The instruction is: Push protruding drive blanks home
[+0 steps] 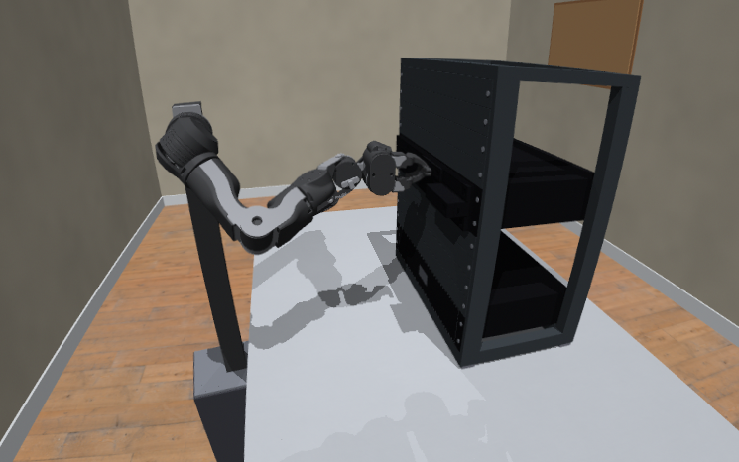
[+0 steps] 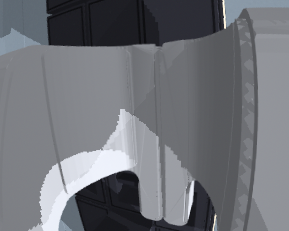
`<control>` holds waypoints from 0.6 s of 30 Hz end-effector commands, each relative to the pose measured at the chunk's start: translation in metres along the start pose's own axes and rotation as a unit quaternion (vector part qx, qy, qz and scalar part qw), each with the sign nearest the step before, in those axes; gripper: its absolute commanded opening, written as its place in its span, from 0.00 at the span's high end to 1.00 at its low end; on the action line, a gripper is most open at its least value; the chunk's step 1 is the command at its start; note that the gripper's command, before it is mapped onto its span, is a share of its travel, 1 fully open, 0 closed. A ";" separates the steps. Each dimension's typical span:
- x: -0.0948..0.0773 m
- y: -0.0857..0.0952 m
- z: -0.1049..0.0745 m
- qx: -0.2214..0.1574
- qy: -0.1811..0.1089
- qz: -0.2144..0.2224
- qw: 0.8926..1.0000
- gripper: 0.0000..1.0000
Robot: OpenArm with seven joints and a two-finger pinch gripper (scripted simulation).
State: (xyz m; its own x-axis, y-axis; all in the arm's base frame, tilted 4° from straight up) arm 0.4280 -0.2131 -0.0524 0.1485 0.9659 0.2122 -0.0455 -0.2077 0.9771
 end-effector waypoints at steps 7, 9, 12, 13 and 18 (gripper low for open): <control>0.002 0.002 0.000 -0.005 0.006 -0.002 1.000 1.00; 0.002 0.002 0.000 -0.005 0.006 -0.002 1.000 1.00; 0.002 0.002 0.001 -0.005 0.004 -0.003 1.000 1.00; 0.002 0.003 0.002 -0.005 0.004 -0.003 1.000 1.00; 0.002 0.003 0.003 -0.005 0.005 -0.003 1.000 1.00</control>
Point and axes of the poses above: the point where the finger pads meet when closed, its own z axis out along the fingers, its own y axis across the jaws, x = y × z, the point moved 3 cm from there along -z, back along the fingers, and after that the axes turned 15 degrees about z, right-handed, at the moved point
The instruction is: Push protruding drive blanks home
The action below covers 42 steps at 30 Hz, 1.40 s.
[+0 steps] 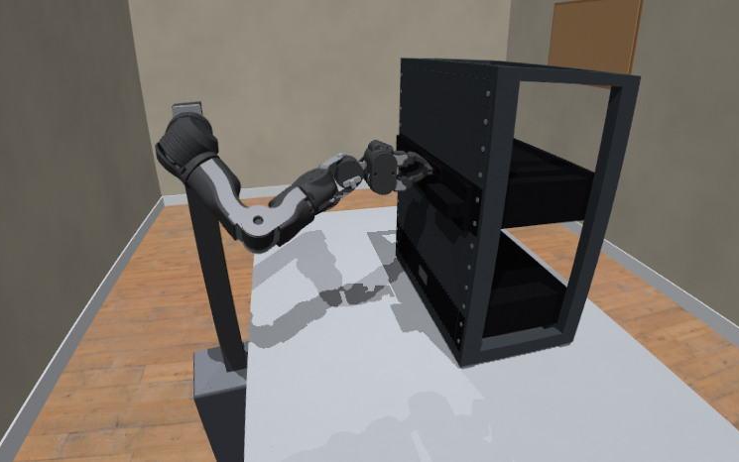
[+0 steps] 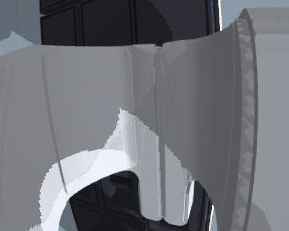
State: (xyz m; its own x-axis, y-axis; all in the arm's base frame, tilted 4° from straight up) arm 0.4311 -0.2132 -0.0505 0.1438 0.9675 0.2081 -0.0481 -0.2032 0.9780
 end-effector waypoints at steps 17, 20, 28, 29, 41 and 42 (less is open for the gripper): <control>0.001 0.002 0.003 -0.003 0.002 0.000 1.000 1.00; 0.001 0.002 0.003 -0.004 0.003 0.000 1.000 1.00; 0.001 0.002 0.004 -0.003 0.002 -0.001 1.000 1.00; 0.001 0.002 0.005 -0.003 0.002 -0.001 1.000 1.00; 0.001 0.003 0.006 -0.003 0.003 0.000 1.000 1.00; 0.001 0.003 0.006 -0.003 0.003 0.000 1.000 1.00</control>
Point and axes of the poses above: the point where the finger pads meet when closed, its own z axis out along the fingers, its own y axis across the jaws, x = y × z, the point moved 3 cm from there along -z, back along the fingers, and after that the axes turned 15 degrees about z, right-handed, at the moved point
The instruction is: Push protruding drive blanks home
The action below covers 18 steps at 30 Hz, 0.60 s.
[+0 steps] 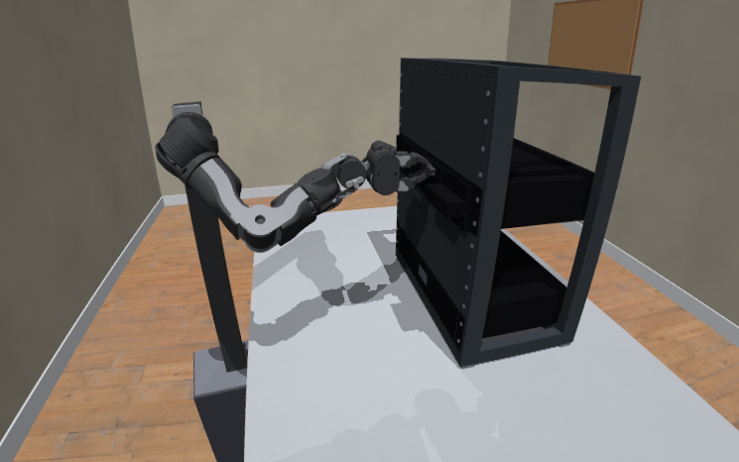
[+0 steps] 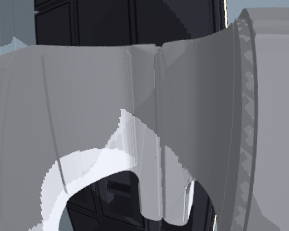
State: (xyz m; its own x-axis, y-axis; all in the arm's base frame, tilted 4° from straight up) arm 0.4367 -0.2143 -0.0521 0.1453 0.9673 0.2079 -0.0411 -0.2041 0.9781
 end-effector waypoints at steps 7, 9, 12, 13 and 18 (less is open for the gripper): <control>0.003 0.006 0.004 -0.007 0.003 0.000 1.000 1.00; 0.003 0.006 0.004 -0.007 0.003 0.000 1.000 1.00; 0.003 0.006 0.004 -0.007 0.004 0.000 1.000 1.00; 0.003 0.006 0.004 -0.007 0.004 0.000 1.000 1.00; 0.003 0.006 0.004 -0.007 0.004 0.000 1.000 1.00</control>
Point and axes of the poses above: the point where the finger pads meet when closed, its own z axis out along the fingers, its own y axis across the jaws, x = y × z, the point moved 3 cm from there along -z, back along the fingers, and after that the axes turned 15 degrees about z, right-handed, at the moved point
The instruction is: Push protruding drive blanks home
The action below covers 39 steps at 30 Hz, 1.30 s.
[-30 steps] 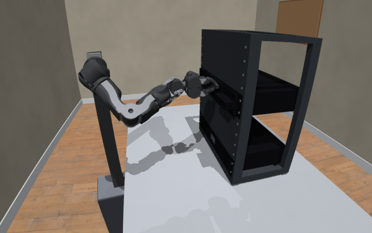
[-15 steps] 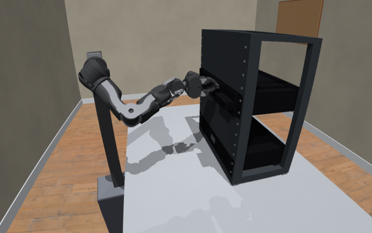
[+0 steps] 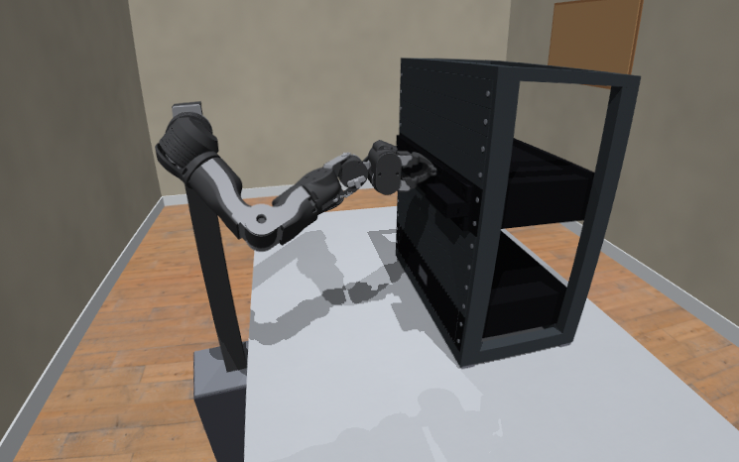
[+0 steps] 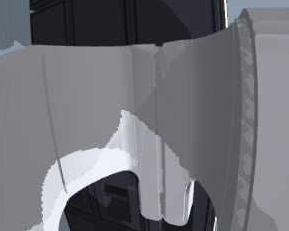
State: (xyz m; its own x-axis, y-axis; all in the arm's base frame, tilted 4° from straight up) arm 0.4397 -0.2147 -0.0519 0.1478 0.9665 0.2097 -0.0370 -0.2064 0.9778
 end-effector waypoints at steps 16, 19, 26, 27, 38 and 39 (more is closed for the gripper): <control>0.003 0.007 0.003 -0.009 0.004 -0.001 1.000 1.00; 0.003 0.007 0.003 -0.009 0.004 -0.001 1.000 1.00; 0.003 0.007 0.003 -0.009 0.004 -0.001 1.000 1.00; 0.004 0.007 0.002 -0.010 0.006 -0.001 1.000 1.00; 0.005 0.008 -0.044 -0.011 0.007 -0.001 1.000 1.00; 0.005 0.008 -0.051 -0.011 0.007 -0.001 1.000 1.00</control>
State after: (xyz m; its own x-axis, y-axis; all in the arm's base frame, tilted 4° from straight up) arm 0.3906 -0.2005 -0.0445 0.1123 0.9750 0.1919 -0.0575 -0.1864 0.9808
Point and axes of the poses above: the point where the finger pads meet when closed, its own z axis out along the fingers, its own y axis across the jaws, x = y × z, the point moved 3 cm from there along -z, back along the fingers, and after that the axes turned 15 degrees about z, right-handed, at the moved point
